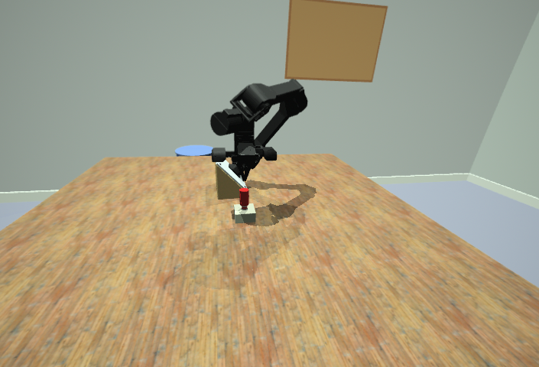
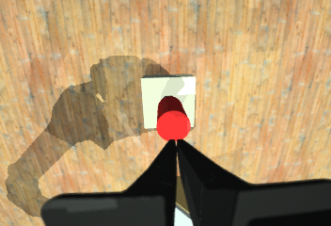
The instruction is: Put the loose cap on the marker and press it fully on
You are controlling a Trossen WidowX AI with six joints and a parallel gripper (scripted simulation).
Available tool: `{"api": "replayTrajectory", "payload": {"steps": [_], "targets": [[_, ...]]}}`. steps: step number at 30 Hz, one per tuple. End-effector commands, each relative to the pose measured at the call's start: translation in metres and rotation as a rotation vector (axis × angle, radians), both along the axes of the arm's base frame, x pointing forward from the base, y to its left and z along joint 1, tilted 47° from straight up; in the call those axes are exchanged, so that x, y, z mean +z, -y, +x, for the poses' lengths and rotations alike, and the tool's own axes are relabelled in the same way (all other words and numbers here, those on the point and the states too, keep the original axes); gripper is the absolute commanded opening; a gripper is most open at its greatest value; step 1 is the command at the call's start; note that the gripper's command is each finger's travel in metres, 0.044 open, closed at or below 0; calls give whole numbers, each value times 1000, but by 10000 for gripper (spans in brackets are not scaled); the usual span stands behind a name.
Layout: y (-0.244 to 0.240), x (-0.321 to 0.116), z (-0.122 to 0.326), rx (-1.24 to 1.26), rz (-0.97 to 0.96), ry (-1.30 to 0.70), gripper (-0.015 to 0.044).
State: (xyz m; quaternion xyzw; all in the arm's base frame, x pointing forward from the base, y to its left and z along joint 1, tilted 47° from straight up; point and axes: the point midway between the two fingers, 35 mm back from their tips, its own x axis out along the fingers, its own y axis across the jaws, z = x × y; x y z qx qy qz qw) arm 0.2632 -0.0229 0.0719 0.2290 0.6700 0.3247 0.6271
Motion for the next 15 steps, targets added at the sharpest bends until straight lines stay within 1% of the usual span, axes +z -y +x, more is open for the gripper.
{"api": "replayTrajectory", "payload": {"steps": [1, 15], "targets": [[1, 0, 0, -6, -3, -11, 0], [-11, -11, -2, -6, -3, -10, 0]]}}
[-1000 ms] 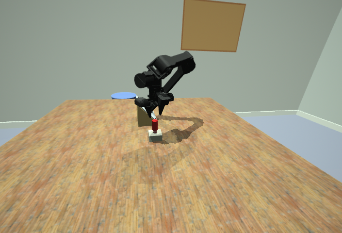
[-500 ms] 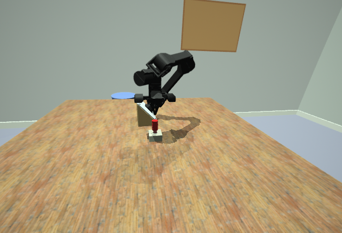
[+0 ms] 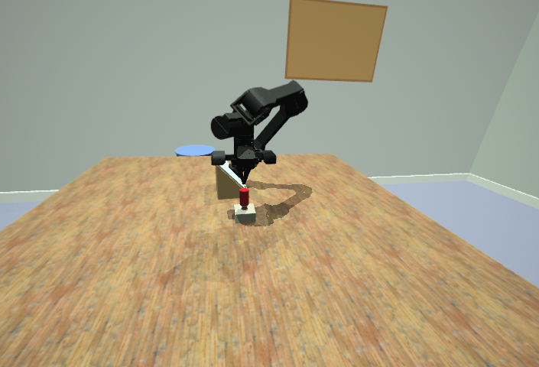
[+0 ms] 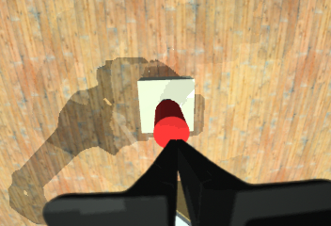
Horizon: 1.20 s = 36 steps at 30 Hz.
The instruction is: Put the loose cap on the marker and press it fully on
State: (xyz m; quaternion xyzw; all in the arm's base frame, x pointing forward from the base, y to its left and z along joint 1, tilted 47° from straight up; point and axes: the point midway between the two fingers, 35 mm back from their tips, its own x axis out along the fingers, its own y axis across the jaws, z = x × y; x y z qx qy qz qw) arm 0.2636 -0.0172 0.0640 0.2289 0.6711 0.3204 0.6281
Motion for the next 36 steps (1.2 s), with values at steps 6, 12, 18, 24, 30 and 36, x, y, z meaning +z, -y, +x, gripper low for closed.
{"api": "replayTrajectory", "payload": {"steps": [6, 12, 18, 24, 30, 36], "targets": [[-11, -9, -3, -1, 5, -8, 0], [-17, -14, -4, -1, 5, -8, 0], [-23, -20, -5, -1, 5, -8, 0], [-18, -18, -2, -2, 0, 4, 0], [9, 7, 5, -40, -7, -13, 0], [46, 44, 6, -92, -10, -38, 0]]}}
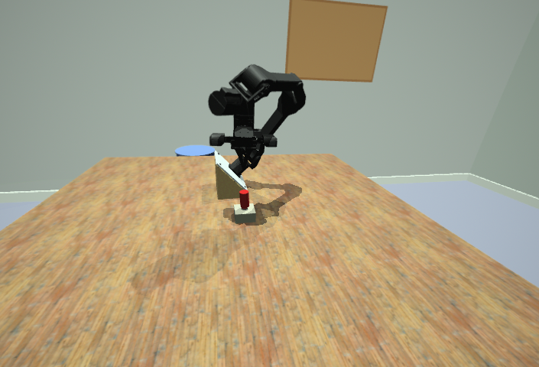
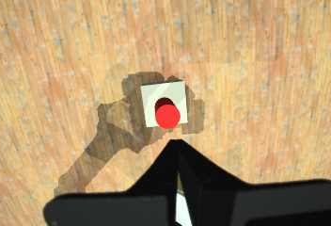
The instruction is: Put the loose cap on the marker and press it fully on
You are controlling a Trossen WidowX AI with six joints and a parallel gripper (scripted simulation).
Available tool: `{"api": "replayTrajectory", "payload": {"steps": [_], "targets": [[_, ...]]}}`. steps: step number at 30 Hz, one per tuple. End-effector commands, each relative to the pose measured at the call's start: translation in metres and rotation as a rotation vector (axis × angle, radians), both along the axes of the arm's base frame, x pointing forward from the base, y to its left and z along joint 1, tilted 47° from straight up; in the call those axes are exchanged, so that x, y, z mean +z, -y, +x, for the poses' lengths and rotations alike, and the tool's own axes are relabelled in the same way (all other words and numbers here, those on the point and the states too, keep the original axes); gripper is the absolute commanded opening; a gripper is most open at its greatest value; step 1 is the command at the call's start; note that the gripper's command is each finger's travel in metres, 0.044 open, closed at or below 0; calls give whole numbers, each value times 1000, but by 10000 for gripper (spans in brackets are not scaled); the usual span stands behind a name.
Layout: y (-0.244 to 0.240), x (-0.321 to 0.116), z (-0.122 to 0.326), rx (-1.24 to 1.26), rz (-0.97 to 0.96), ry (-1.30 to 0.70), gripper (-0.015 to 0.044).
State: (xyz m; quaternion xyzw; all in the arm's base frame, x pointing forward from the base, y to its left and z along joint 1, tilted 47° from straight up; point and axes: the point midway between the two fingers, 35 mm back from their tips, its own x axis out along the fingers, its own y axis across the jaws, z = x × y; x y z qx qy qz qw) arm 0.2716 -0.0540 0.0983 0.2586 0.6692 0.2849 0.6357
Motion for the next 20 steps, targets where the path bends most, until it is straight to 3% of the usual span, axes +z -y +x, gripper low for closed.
{"api": "replayTrajectory", "payload": {"steps": [1, 17, 20], "targets": [[9, 9, -2, -2, 3, -15, 0], [9, 9, -2, -2, 3, -15, 420], [9, 9, -2, -2, 3, -15, 440]]}}
